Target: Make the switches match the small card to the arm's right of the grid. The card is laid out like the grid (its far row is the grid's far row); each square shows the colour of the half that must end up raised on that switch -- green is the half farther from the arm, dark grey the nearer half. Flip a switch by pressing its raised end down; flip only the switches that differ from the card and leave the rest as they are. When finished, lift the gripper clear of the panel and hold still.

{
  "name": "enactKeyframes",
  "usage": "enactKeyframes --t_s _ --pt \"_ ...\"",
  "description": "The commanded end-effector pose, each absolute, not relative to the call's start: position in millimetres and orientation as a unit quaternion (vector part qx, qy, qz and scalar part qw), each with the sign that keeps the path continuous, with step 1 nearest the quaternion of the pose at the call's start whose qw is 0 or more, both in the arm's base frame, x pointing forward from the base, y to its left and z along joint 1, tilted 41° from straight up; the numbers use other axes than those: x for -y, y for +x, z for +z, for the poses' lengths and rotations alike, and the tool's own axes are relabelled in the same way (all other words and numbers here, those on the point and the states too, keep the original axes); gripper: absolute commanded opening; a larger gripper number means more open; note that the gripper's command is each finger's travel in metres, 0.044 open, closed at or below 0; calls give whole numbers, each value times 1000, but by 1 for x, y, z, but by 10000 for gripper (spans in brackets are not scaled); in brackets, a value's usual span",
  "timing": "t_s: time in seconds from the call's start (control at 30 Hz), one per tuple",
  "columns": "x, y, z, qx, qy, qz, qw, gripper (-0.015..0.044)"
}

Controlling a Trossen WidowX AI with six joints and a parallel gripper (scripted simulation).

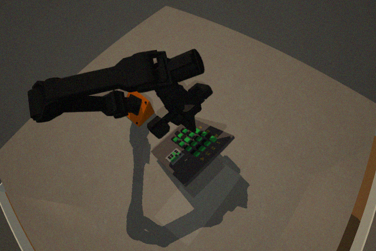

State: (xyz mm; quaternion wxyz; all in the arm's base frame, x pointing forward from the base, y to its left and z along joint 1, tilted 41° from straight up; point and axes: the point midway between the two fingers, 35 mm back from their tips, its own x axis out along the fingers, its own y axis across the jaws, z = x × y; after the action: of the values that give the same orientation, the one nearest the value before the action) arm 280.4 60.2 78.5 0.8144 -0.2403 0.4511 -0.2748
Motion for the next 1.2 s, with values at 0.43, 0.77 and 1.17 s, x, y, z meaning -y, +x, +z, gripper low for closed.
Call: enactKeyframes --t_s 0.43,0.77,1.17 --pt "-45 290 63 -454 -242 -273 813 0" --pt "-43 291 62 -454 -242 -273 813 0" --pt "-43 291 62 -454 -242 -273 813 0"
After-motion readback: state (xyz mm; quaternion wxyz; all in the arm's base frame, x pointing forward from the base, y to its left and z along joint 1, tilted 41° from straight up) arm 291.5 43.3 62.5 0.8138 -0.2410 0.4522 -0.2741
